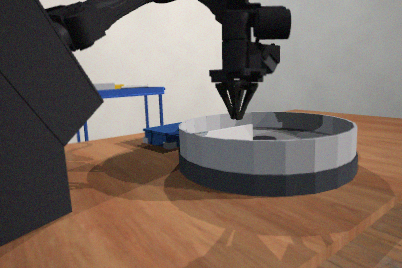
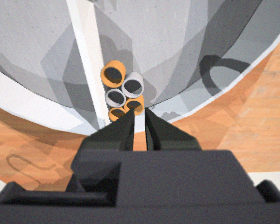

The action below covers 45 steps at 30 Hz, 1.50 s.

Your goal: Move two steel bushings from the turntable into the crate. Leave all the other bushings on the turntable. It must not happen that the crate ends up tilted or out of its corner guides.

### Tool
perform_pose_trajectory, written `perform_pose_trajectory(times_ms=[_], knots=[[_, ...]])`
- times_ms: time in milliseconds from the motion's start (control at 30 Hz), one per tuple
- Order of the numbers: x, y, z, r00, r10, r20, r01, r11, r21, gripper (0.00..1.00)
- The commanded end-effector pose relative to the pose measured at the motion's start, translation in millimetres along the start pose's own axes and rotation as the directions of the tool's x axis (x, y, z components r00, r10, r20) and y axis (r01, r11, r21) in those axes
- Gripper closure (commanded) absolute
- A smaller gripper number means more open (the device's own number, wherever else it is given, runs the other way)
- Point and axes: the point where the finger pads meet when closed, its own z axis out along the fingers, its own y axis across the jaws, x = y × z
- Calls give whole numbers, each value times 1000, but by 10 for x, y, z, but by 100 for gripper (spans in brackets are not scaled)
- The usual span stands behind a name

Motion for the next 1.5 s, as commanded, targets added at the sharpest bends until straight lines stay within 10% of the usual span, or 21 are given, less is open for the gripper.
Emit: perform_pose_trajectory(times_ms=[0, 1467], knots=[[-97, -120, -103, 1000, 2, 27, -2, 1000, 13, 87], [-152, -115, -137, 999, -21, 39, 20, 1000, 24, 87]])
